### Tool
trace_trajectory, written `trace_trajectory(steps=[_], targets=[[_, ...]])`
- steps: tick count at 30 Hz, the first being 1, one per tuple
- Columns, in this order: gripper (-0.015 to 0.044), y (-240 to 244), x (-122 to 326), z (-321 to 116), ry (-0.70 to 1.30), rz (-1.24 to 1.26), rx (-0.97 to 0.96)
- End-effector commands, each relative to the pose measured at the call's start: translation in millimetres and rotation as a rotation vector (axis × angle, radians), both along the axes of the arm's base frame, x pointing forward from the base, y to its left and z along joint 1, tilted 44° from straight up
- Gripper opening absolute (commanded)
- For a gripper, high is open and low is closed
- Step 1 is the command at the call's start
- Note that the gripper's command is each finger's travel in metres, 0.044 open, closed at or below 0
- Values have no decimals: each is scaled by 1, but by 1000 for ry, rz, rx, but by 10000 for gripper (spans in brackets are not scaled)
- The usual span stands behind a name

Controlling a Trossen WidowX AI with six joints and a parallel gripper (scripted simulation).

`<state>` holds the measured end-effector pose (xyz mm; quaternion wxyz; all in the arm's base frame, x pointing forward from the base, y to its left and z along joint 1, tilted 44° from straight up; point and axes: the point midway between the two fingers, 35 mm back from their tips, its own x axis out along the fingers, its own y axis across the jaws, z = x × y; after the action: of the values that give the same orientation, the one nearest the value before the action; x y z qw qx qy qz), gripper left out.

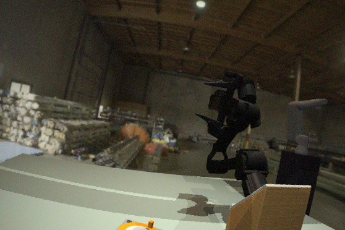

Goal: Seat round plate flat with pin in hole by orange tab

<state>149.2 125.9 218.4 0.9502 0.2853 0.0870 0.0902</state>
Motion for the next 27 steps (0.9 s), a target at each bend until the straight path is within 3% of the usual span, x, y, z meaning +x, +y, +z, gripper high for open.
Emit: trace_trajectory(steps=[1,8,10,15,27], targets=[[374,0,1,0,1,-4,-11],[190,0,39,-23,106,-140,-430],[137,-1,43,-26,127,-155,-462],[6,-16,75,-52,303,-241,-729],[0,-73,126,-116,789,-283,-1157]])
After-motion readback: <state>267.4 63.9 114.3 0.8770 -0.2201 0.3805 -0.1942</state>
